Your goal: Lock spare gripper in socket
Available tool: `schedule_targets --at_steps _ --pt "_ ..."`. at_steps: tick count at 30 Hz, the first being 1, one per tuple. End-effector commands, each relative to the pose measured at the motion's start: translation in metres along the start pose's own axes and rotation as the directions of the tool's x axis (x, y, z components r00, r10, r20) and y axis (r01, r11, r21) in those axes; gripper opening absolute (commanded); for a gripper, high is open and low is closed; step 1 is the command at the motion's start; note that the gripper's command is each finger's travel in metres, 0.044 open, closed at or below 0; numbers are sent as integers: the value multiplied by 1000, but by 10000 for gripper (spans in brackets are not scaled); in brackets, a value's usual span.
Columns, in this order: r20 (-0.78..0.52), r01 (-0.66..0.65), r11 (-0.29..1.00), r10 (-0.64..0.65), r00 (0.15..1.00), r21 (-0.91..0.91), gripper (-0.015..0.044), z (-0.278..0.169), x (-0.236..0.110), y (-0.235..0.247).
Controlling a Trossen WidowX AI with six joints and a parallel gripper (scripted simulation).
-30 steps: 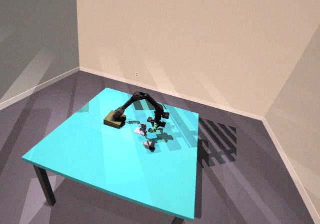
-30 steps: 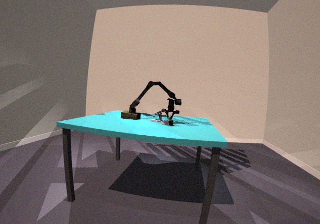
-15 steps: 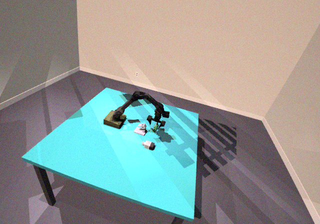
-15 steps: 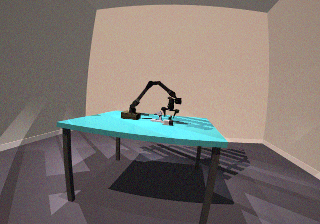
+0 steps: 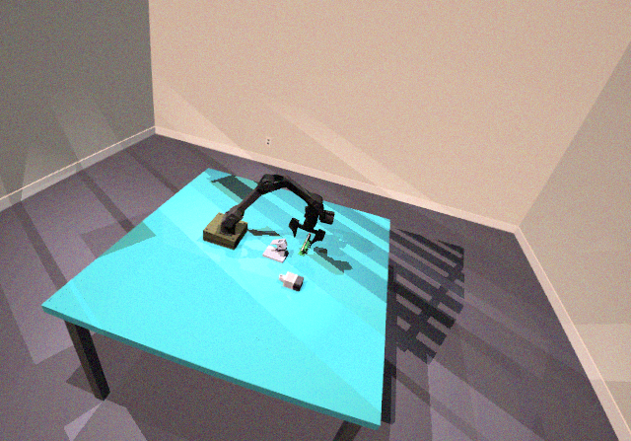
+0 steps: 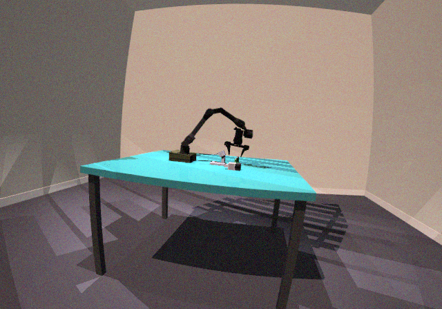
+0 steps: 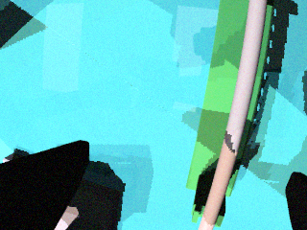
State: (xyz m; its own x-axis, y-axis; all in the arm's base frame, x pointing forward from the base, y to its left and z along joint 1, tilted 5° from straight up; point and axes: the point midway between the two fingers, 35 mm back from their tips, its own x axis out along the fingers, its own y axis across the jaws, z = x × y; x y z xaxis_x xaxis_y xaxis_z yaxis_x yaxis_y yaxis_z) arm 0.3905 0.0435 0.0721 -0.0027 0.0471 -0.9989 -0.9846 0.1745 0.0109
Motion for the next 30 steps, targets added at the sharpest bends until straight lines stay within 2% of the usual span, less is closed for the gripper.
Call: schedule_targets --at_steps 1,21,24,30 --pt "1 2 1000 -2 1000 0 440 1 -10 1" --pt "-11 -41 999 41 999 -3 440 2 -50 10" --pt "-12 -43 999 43 999 -3 440 2 -45 9" --pt "-10 -36 999 36 999 -3 440 4 -75 12"
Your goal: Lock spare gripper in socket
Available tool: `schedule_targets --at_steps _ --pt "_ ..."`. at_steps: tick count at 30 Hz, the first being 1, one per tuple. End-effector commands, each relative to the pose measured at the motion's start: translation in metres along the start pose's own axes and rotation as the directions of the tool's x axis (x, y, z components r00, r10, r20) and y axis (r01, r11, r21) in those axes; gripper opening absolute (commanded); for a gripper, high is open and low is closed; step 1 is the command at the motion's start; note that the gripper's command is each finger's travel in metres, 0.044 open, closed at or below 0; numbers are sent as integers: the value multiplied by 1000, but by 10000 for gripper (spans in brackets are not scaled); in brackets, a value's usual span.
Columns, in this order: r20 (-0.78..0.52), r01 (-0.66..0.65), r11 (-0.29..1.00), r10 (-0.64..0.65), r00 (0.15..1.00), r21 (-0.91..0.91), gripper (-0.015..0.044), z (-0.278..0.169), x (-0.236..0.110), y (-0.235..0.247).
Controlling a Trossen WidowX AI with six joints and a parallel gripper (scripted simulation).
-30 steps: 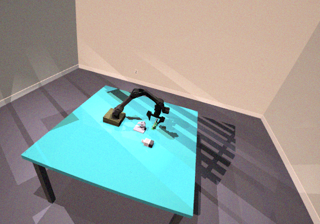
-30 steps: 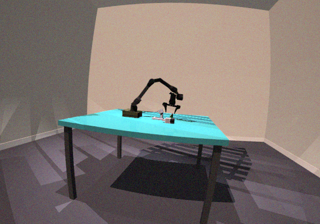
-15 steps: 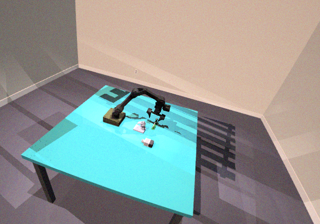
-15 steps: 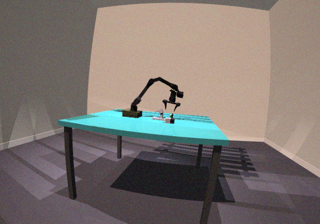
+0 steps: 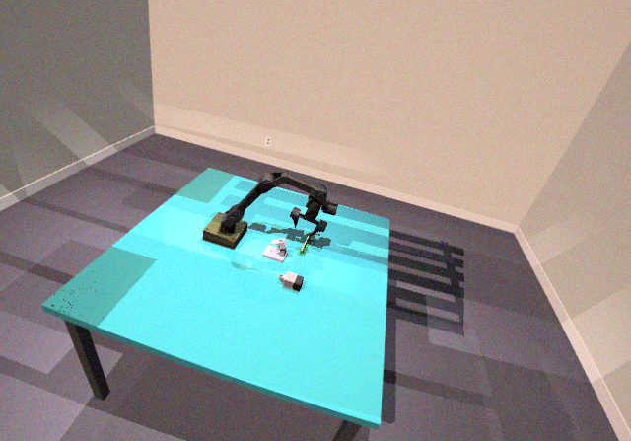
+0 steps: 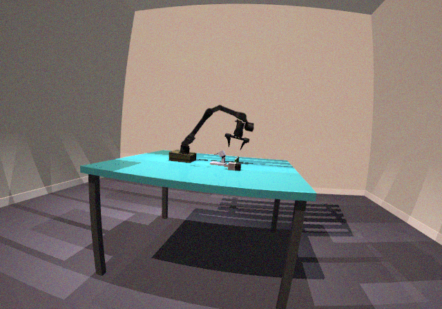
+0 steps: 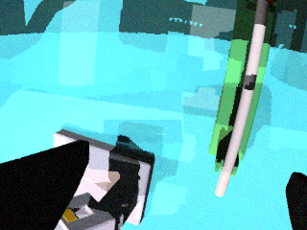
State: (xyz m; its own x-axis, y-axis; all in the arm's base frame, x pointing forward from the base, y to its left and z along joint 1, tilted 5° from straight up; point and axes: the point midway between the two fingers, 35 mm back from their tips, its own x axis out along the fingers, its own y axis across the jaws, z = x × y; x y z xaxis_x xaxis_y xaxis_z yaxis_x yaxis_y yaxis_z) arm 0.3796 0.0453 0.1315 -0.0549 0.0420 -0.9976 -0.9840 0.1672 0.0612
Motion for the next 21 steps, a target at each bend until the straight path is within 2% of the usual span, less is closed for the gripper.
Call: schedule_targets --at_steps 1,5,8,10,12,15,17,21 --pt "5 16 1000 -16 1000 2 440 1 -22 2" --pt "6 21 1000 -21 1000 3 440 2 -42 7" --pt "5 18 1000 -19 1000 19 440 -1 -35 3" --pt "6 35 984 -37 999 175 440 -23 -35 -8" --pt "5 57 911 -65 998 409 440 -59 -34 -22" --pt "-6 78 713 -104 995 697 440 -114 -34 -36" --pt "-19 84 526 -128 992 846 440 -153 -33 -42" --pt "-55 72 98 -167 984 993 440 -228 -31 -37"
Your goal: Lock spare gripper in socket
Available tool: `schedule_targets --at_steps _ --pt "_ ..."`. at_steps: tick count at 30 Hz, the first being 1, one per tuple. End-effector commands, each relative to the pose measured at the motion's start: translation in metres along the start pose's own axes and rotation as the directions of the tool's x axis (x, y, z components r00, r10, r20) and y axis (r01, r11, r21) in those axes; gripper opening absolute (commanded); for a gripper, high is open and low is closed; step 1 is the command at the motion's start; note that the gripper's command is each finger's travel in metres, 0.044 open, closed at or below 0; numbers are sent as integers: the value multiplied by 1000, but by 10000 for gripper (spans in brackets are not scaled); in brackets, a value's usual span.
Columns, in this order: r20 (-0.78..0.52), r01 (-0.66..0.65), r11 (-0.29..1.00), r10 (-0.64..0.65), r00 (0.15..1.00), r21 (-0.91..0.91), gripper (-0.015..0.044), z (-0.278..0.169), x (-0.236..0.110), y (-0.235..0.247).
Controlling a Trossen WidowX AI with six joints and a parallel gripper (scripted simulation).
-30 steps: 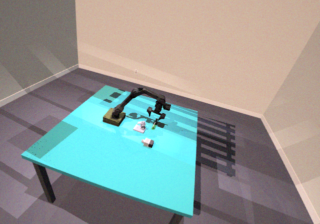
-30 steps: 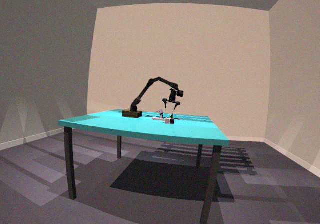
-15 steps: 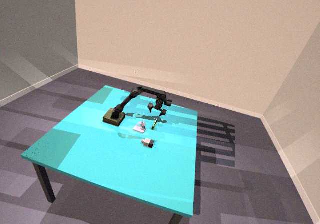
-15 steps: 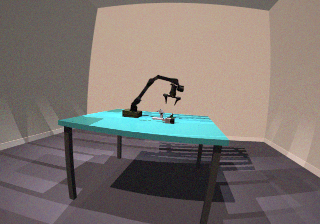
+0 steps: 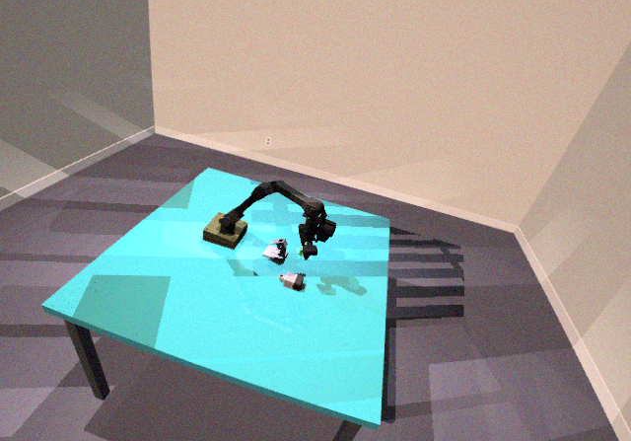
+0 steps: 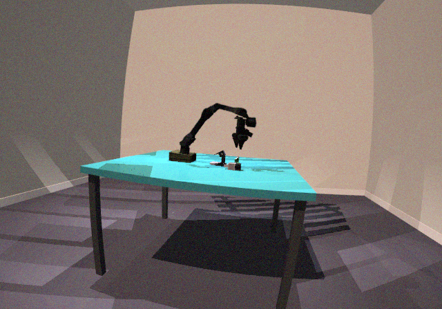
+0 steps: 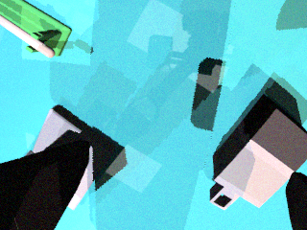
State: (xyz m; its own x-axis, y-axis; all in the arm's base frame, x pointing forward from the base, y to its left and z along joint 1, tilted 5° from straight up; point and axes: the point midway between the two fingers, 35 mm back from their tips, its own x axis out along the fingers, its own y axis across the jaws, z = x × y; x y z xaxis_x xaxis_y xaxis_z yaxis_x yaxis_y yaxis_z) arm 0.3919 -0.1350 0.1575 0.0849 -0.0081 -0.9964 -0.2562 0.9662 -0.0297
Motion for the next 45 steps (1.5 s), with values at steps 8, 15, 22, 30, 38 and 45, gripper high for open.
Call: schedule_targets --at_steps 8,15,22,30,38,45 --pt "9 42 901 -50 999 432 440 -41 5 -69" --pt "9 42 901 -50 999 432 440 -39 29 -72" --pt "9 42 901 -50 999 432 440 -39 68 -72" --pt "9 42 901 -50 999 432 440 -39 79 -73" --pt "9 42 901 -50 999 432 440 -39 92 -74" --pt "9 42 901 -50 999 432 440 -39 103 -74"
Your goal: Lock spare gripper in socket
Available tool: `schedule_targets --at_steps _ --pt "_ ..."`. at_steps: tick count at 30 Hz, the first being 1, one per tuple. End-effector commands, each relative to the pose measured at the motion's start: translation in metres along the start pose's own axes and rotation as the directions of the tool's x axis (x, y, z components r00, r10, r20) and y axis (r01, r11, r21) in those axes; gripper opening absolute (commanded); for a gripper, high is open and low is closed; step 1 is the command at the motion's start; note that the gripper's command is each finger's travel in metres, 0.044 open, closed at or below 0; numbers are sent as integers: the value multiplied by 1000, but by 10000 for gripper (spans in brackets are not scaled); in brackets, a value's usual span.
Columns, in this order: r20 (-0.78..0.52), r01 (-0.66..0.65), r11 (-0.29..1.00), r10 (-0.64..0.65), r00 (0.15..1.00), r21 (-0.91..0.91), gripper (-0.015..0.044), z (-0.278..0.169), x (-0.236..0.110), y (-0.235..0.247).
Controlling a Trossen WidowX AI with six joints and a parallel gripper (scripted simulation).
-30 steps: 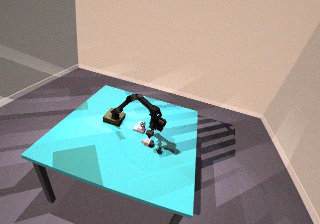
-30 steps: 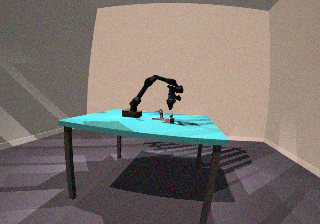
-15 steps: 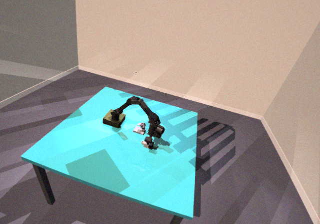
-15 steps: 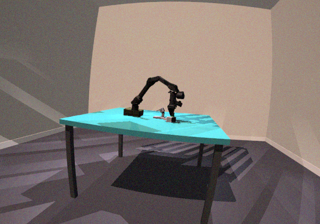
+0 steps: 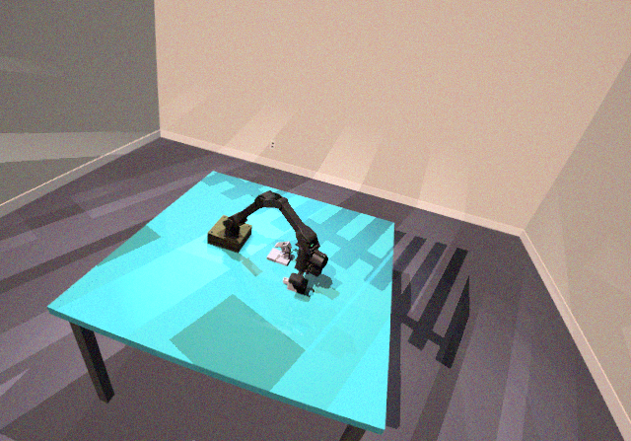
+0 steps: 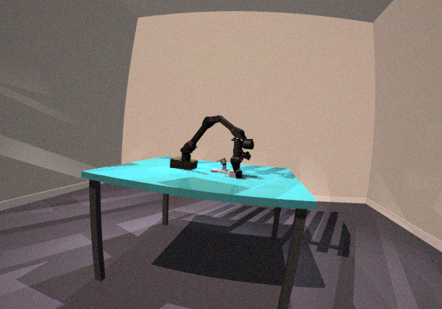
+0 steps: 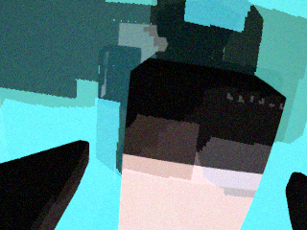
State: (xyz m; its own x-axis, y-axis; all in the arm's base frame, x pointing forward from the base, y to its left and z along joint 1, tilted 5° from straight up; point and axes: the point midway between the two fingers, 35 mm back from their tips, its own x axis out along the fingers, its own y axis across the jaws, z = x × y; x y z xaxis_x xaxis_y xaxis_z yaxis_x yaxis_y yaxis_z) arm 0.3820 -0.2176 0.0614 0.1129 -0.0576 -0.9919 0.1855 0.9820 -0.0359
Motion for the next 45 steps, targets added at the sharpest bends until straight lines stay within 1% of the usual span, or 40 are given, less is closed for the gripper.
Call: schedule_targets --at_steps 1,15,21,28,35,39,43,45 --pt "-8 -2 1000 2 1000 3 440 -1 9 0" --pt "-8 -2 1000 2 1000 3 440 -3 32 0" --pt "-8 -2 1000 2 1000 3 440 -3 33 0" --pt "-8 -2 1000 2 1000 3 256 -3 33 0" --pt "-8 -2 1000 2 1000 3 210 -3 33 0" --pt "-8 -2 1000 2 1000 3 105 -3 27 0" --pt "-8 -2 1000 2 1000 3 0 -2 9 0" --pt "-8 -2 1000 2 1000 3 0 -2 -2 0"
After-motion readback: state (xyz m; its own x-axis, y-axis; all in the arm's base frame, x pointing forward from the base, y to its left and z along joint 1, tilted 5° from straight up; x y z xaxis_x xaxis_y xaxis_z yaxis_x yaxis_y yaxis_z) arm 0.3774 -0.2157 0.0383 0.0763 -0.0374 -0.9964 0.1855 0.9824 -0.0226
